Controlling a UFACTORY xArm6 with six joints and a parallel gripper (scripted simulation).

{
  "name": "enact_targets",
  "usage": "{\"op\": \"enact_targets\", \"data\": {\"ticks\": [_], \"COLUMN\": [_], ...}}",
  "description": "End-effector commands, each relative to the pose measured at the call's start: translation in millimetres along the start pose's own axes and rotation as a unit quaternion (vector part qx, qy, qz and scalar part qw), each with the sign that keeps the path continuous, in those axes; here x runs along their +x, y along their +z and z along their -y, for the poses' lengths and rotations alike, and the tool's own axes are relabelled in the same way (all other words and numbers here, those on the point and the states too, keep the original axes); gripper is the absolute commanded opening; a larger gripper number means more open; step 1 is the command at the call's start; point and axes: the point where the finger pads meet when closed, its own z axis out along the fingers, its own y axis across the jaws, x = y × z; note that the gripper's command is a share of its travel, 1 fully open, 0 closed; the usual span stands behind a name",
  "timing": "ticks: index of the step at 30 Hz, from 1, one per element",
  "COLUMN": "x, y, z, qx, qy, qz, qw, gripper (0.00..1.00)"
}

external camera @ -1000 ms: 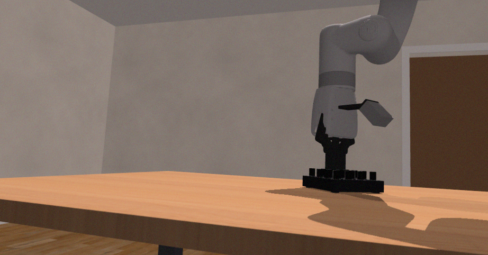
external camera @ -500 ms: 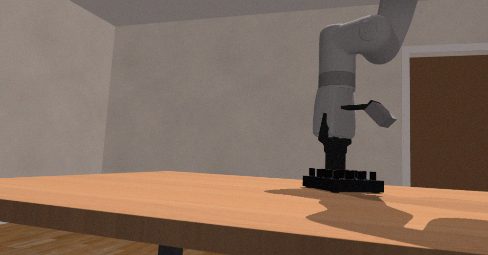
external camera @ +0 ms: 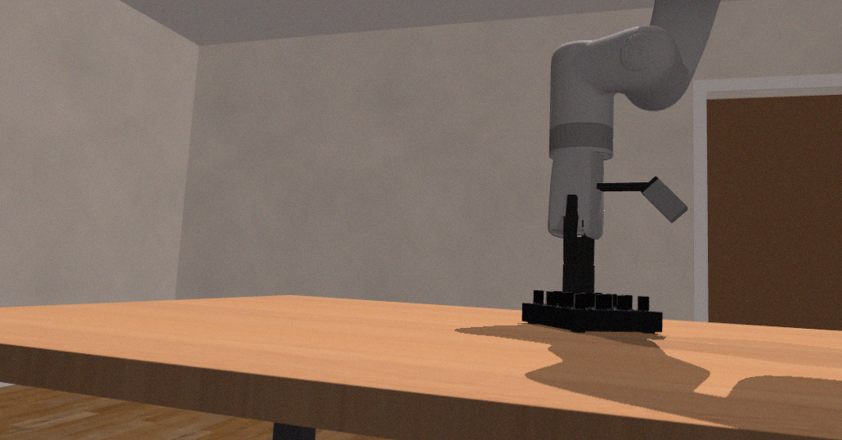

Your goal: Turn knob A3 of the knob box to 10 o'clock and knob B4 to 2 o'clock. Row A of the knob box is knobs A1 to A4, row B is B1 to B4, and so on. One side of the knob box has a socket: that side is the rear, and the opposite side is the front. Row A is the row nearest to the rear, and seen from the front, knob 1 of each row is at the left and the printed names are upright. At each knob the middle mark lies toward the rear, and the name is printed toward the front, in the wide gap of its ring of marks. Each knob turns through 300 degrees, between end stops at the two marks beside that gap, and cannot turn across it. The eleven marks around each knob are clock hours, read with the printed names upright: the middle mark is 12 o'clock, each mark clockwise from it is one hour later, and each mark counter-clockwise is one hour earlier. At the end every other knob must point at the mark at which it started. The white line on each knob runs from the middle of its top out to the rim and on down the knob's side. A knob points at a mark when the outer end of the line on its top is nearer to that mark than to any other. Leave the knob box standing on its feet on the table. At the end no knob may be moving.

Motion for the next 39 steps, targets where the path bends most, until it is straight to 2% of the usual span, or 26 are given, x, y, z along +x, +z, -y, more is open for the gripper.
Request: {"op": "enact_targets", "data": {"ticks": [1, 11, 20, 39], "x": [-1.6, -1.6, -1.6, -1.6], "y": [-1.4, -1.4, -1.4, -1.4], "z": [0.3, 0.3, 0.3, 0.3], "qx": [-0.004, -0.004, -0.003, -0.003], "qy": [-0.054, -0.169, -0.220, -0.245], "qz": [0.002, 0.003, 0.003, 0.003], "qw": [0.999, 0.986, 0.976, 0.970], "gripper": [0.08, 0.08, 0.08, 0.08]}}
